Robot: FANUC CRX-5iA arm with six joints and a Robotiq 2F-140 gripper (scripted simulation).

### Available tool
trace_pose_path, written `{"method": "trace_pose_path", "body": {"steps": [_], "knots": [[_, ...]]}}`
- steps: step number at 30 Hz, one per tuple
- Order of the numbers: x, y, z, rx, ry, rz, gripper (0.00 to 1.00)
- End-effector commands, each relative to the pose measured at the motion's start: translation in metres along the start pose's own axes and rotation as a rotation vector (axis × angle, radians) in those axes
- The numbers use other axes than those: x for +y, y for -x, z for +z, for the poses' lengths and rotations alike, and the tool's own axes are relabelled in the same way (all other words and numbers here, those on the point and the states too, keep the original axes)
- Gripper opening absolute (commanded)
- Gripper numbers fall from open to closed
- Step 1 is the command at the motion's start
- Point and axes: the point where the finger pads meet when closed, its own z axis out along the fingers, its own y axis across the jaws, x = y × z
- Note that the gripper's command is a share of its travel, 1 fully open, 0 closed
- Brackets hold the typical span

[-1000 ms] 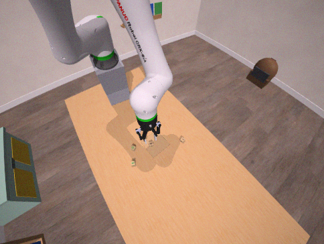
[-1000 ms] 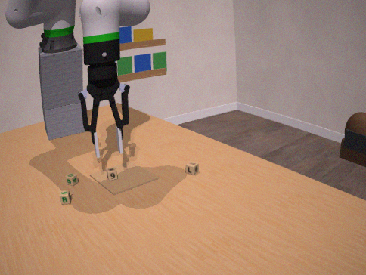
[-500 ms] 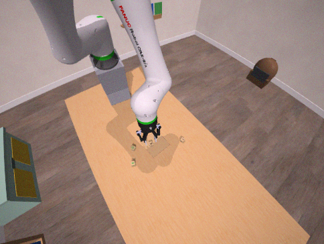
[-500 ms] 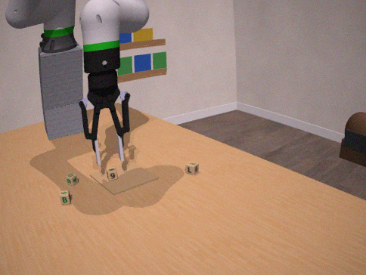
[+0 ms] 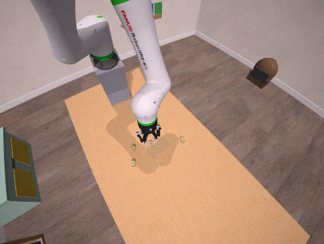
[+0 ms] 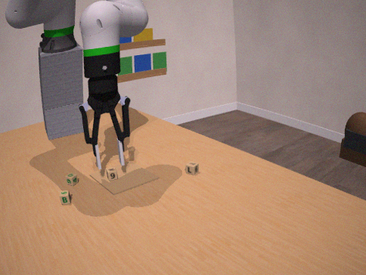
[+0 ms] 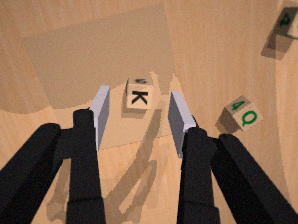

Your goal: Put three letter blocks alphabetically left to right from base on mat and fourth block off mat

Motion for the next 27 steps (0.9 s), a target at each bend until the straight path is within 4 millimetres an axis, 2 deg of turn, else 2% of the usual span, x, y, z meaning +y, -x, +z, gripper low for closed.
{"method": "trace_pose_path", "body": {"steps": [1,17,27], "knots": [[0.0,0.0,0.001,0.0,0.0,0.0,0.37],[0.0,0.0,0.002,0.0,0.0,0.0,0.37],[0.0,0.0,0.012,0.0,0.0,0.0,0.37]]}}
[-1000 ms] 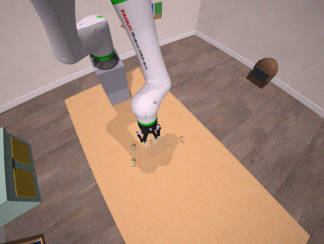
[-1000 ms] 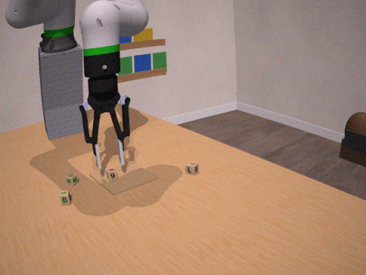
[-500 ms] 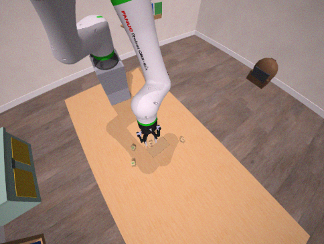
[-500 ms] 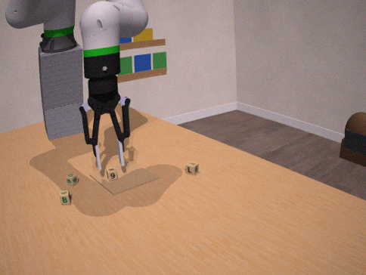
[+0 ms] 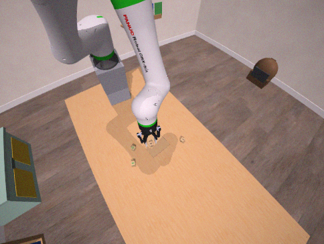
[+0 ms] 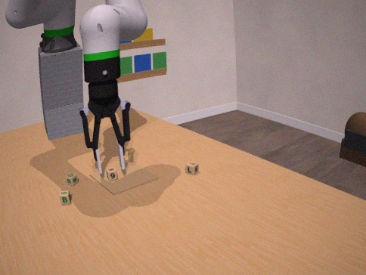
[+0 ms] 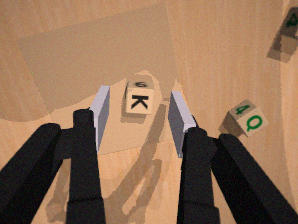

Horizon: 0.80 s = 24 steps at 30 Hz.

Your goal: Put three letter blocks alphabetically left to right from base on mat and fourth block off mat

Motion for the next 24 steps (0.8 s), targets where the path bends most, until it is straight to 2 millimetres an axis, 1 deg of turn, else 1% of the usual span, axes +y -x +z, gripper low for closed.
{"method": "trace_pose_path", "body": {"steps": [1,11,24], "knots": [[0.0,0.0,0.003,0.001,0.0,0.0,0.37],[0.0,0.0,0.02,0.001,0.0,0.0,0.37],[0.0,0.0,0.022,0.001,0.0,0.0,0.37]]}}
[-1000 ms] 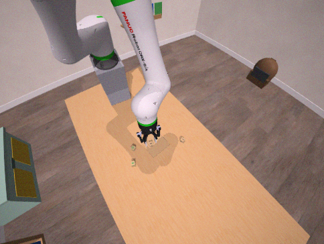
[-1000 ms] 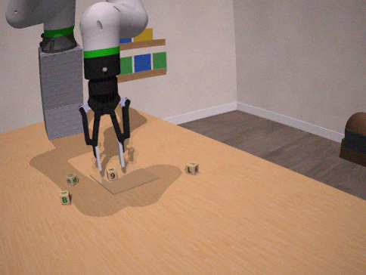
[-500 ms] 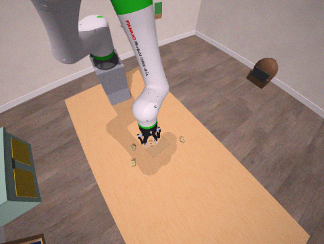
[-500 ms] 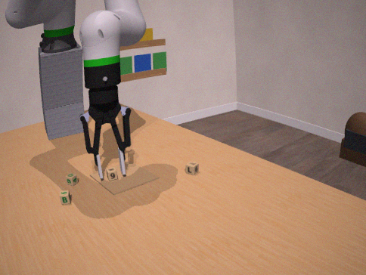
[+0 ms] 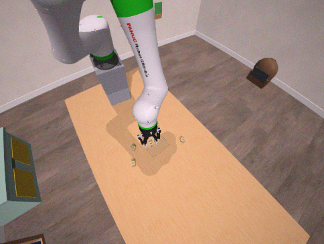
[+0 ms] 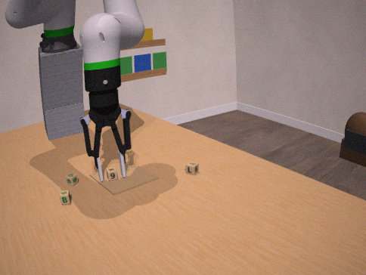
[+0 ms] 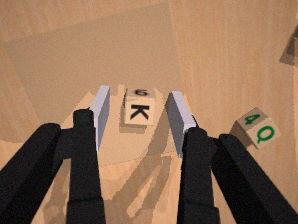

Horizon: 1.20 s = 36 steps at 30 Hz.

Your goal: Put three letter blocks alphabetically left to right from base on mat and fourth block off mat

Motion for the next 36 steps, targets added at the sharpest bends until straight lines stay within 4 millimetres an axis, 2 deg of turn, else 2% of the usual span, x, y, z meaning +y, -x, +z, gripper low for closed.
{"method": "trace_pose_path", "body": {"steps": [1,5,6,22,23,36], "knots": [[0.0,-0.0002,-0.0001,0.0,0.0,0.0,0.37],[0.0,-0.0002,-0.0001,0.0,0.0,0.0,0.37],[0.0,-0.0002,-0.0001,0.0,0.0,0.0,0.25],[0.0,-0.0002,-0.0001,0.0,0.0,0.0,0.25],[0.0,-0.0002,-0.0001,0.0,0.0,0.0,0.13],[0.0,-0.0002,-0.0001,0.0,0.0,0.0,0.13]]}}
